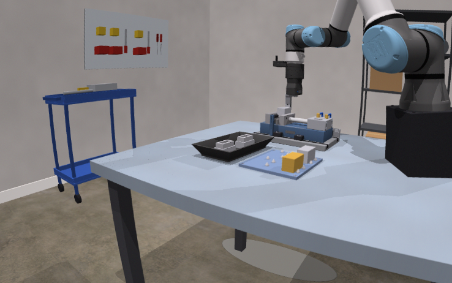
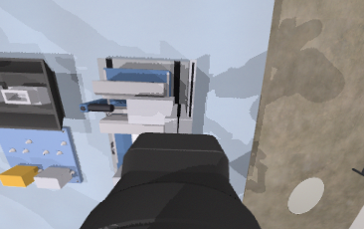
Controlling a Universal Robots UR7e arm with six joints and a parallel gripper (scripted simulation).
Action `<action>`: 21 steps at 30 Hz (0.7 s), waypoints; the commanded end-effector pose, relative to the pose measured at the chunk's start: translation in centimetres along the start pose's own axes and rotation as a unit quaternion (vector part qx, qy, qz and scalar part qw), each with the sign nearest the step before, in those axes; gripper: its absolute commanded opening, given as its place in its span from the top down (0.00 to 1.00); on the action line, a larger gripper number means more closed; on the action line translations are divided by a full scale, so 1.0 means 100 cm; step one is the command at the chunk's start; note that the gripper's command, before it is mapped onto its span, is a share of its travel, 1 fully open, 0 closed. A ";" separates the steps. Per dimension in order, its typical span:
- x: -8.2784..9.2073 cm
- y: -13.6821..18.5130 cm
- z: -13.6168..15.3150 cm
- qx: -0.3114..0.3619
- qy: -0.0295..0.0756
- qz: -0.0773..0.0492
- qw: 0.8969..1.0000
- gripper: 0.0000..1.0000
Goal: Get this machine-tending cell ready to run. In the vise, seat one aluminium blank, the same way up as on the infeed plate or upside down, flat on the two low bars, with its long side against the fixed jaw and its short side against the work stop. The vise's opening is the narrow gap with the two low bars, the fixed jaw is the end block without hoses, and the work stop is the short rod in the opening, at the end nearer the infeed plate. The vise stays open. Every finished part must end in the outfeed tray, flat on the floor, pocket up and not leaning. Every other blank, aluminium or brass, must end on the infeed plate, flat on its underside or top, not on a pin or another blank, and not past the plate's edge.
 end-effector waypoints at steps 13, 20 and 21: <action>0.001 0.000 -0.004 0.000 0.000 0.001 1.000 1.00; 0.001 0.000 -0.006 0.000 0.000 0.001 1.000 1.00; 0.001 0.000 -0.006 0.000 0.000 0.001 1.000 1.00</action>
Point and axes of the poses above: the point where the finger pads meet when closed, its own x axis back along the fingers, its own z axis across the jaws, y = z × x, the point moved 5 cm from there along x, back along the fingers, and after that the axes turned 2 degrees about -x, right-handed, at the moved point
